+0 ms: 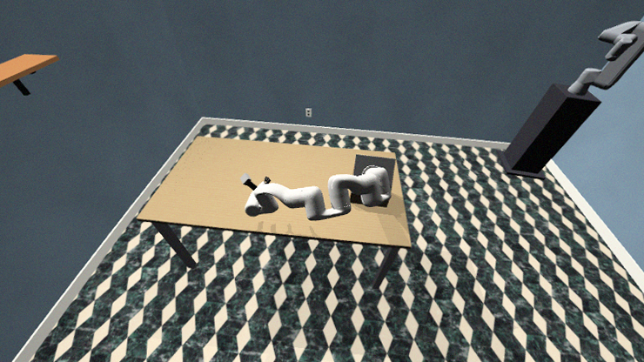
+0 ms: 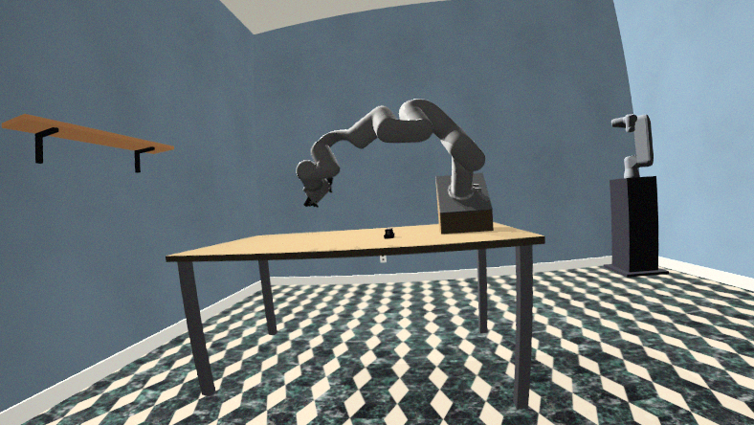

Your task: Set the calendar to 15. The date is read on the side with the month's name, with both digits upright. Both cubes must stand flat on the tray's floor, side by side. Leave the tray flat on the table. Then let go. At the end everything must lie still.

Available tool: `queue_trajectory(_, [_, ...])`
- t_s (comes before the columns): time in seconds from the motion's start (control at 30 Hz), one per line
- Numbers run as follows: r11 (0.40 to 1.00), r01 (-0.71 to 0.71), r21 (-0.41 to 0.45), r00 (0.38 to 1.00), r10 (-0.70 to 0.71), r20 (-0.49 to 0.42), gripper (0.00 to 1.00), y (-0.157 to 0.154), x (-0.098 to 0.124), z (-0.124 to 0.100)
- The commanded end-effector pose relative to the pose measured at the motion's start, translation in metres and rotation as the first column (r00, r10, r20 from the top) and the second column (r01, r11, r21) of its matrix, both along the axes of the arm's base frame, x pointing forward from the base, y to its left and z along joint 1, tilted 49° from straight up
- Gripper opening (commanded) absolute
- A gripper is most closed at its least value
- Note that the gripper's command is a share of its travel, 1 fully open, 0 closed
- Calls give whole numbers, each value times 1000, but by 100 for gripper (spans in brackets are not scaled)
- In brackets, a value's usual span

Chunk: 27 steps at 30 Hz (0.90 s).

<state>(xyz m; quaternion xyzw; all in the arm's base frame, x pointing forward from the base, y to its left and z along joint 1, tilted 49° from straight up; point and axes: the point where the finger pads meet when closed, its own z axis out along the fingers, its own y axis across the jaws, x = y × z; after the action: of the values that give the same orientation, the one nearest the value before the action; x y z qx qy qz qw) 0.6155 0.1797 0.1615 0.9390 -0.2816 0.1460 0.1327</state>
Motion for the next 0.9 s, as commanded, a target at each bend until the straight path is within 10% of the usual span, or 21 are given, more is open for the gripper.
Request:
queue_trajectory(0.0, [998,48,29,999,-47,-18,100,-5,-7,-7])
queue_trajectory(0.4, [938,312,151,945,-290,-150,100,-26,-49,-47])
queue_trajectory(0.87, [704,677,215,725,-588,-358,100,-43,-109,-87])
